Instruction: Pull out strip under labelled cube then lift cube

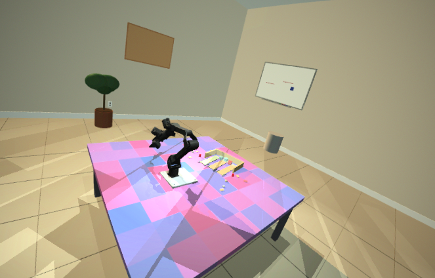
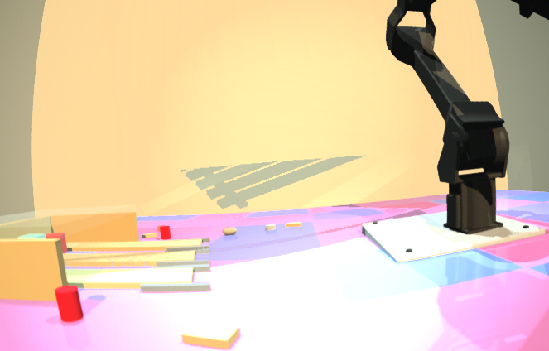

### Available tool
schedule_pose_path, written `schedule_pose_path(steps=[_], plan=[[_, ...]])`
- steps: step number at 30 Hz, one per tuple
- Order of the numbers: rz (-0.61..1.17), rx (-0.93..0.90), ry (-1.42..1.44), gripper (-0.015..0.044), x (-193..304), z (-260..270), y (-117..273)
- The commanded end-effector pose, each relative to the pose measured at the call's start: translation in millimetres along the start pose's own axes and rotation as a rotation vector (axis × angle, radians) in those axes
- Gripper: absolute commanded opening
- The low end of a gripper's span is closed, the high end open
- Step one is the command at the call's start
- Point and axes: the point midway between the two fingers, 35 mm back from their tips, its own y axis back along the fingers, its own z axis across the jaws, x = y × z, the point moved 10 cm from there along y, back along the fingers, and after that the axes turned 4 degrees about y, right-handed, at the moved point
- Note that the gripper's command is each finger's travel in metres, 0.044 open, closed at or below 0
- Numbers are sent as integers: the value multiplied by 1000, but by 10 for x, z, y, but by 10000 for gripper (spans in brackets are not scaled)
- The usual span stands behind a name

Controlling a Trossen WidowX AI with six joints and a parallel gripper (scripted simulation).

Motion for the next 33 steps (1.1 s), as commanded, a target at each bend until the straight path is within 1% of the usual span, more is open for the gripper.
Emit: schedule_pose_path(steps=[1, 5, 12, 18, 23, 28, 33], plan=[[1, 4, -3, 400, 4, -5, 3], [36, 89, -84, 400, 99, -126, 77], [152, 380, -402, 400, 471, -443, 371], [241, 685, -752, 400, 885, -617, 733], [286, 957, -1023, 400, 1232, -658, 1110], [312, 1248, -1278, 400, 1556, -560, 1531], [319, 1562, -1506, 400, 1825, -320, 1965]])
